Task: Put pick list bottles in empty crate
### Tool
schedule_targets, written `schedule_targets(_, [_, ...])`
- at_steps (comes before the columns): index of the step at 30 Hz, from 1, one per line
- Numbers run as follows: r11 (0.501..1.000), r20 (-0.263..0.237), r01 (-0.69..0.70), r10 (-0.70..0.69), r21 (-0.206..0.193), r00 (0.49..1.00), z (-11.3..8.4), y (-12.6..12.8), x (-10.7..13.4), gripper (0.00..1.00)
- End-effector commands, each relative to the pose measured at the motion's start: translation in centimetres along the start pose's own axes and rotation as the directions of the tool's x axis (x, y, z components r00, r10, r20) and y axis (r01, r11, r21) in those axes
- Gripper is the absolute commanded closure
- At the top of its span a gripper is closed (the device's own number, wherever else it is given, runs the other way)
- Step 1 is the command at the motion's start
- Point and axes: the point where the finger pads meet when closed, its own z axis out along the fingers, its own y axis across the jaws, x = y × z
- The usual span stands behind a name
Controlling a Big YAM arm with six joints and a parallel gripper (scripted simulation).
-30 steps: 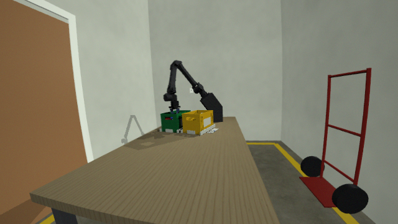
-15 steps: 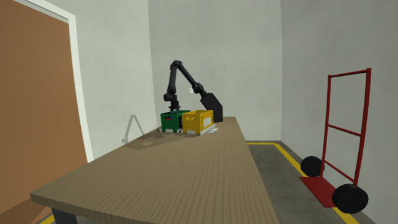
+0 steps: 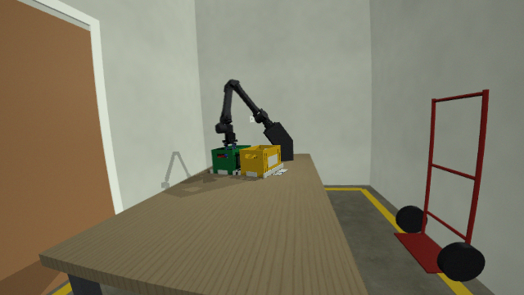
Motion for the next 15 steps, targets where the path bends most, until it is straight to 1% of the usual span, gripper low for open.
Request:
schedule_targets(1, [1.0, -0.013, 0.0, 0.0, -0.015, 1.0, 1.2, 0.7, 0.4, 1.0])
schedule_targets(11, [1.0, -0.012, -0.001, 0.001, -0.013, 1.0, 1.1, 0.7, 0.3, 1.0])
schedule_targets(12, [1.0, -0.015, 0.007, -0.008, -0.025, 1.0, 0.8, 1.1, 0.2, 1.0])
schedule_targets(13, [1.0, -0.01, 0.008, -0.008, -0.021, 1.0, 0.2, 1.1, -0.1, 1.0])
schedule_targets(14, [1.0, 0.004, 0.005, -0.005, -0.002, 1.0, -1.0, 0.5, -0.4, 1.0])
schedule_targets(15, [1.0, 0.008, 0.002, -0.002, 0.003, 1.0, -1.5, 0.3, -0.4, 1.0])
